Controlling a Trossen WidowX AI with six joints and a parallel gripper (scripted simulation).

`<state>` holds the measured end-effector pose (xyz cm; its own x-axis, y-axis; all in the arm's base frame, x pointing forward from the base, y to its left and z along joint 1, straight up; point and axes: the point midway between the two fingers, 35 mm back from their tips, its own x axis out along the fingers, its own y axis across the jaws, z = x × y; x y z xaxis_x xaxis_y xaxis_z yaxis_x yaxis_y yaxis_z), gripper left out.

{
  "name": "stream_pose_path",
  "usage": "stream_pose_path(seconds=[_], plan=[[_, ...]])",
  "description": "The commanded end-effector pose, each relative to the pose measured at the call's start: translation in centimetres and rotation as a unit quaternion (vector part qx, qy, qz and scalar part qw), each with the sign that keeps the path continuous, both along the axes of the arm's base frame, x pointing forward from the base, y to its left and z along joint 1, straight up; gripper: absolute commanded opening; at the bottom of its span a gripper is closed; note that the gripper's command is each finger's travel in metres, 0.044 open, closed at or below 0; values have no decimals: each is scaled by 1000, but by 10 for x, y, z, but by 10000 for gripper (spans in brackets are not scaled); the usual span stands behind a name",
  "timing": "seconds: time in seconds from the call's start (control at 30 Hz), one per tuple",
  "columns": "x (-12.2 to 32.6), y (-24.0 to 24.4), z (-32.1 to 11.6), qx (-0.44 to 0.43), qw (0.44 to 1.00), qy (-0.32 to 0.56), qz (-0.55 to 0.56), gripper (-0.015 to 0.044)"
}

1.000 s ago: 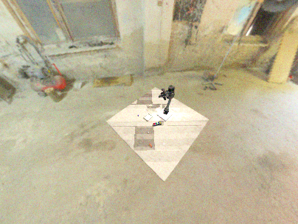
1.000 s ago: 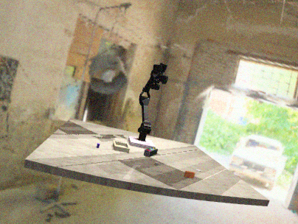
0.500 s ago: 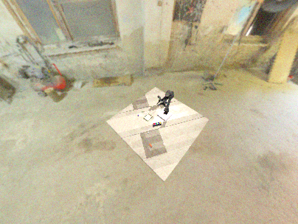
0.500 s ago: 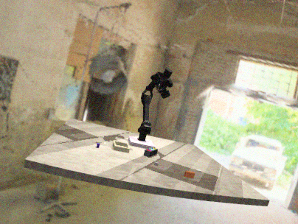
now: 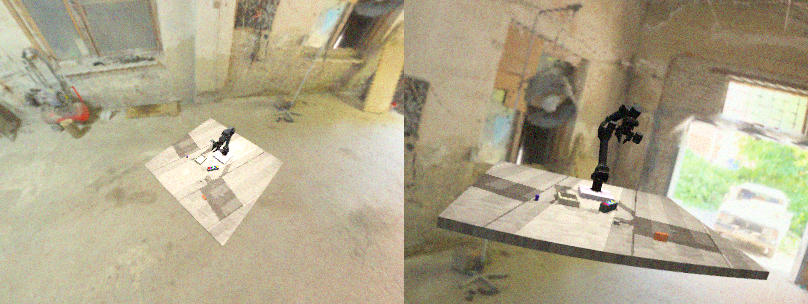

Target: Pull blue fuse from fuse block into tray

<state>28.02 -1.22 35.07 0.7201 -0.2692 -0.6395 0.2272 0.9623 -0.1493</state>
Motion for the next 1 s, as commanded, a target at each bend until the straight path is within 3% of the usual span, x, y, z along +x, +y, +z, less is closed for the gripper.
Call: stream_pose_path(seconds=[0.0,0.47,0.97], plan=[[21,14,-69,196,967,34,-162,74],[22,29,-158,381,816,75,-429,74],[-10,32,-248,440,533,76,-719,74]])
